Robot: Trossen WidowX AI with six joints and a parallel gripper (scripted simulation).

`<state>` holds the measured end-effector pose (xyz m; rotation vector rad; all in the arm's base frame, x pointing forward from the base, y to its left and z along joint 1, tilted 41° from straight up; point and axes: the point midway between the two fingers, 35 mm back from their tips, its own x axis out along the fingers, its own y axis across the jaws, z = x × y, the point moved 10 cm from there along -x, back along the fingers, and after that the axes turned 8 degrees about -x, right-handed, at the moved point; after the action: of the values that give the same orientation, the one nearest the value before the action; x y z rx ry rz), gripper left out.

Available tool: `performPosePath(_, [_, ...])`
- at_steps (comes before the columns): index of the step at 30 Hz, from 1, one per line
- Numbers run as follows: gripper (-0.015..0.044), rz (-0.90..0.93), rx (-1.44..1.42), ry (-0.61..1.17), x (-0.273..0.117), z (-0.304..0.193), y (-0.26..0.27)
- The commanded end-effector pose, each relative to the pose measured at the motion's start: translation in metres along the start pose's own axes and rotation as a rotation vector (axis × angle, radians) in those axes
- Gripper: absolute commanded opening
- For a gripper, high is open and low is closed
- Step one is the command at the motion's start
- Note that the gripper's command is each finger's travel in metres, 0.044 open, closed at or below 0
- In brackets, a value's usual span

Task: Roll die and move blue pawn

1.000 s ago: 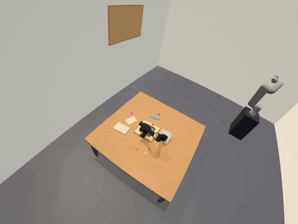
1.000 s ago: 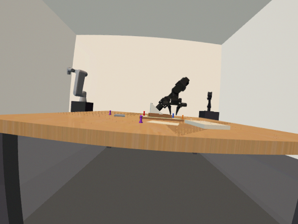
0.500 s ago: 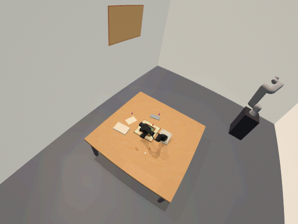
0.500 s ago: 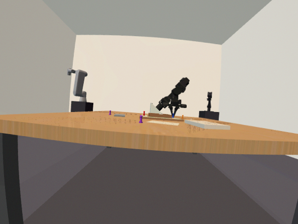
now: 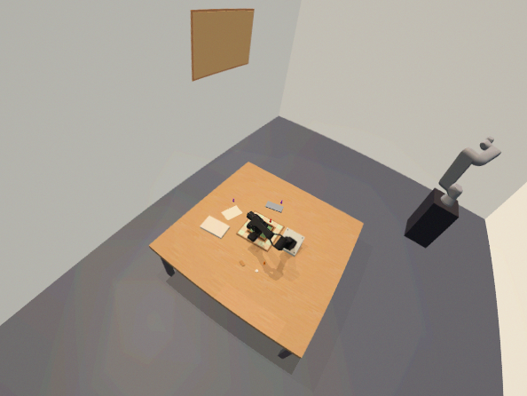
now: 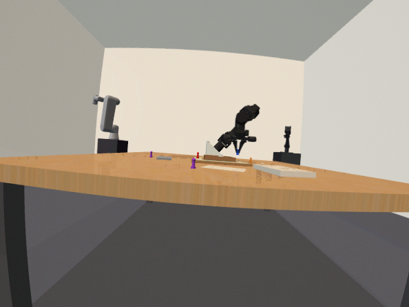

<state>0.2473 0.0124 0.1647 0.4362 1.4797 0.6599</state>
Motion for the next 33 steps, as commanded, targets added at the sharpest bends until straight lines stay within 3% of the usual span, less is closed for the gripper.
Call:
performPosePath(1, [0.0,-0.008,-0.005,-0.005,-0.021,0.003,-0.001])
performPosePath(15, [0.0,0.001,-0.006,-0.002,-0.091,-0.006,0.001])
performPosePath(33, [0.0,0.0,-0.007,-0.003,-0.041,-0.03,0.004])
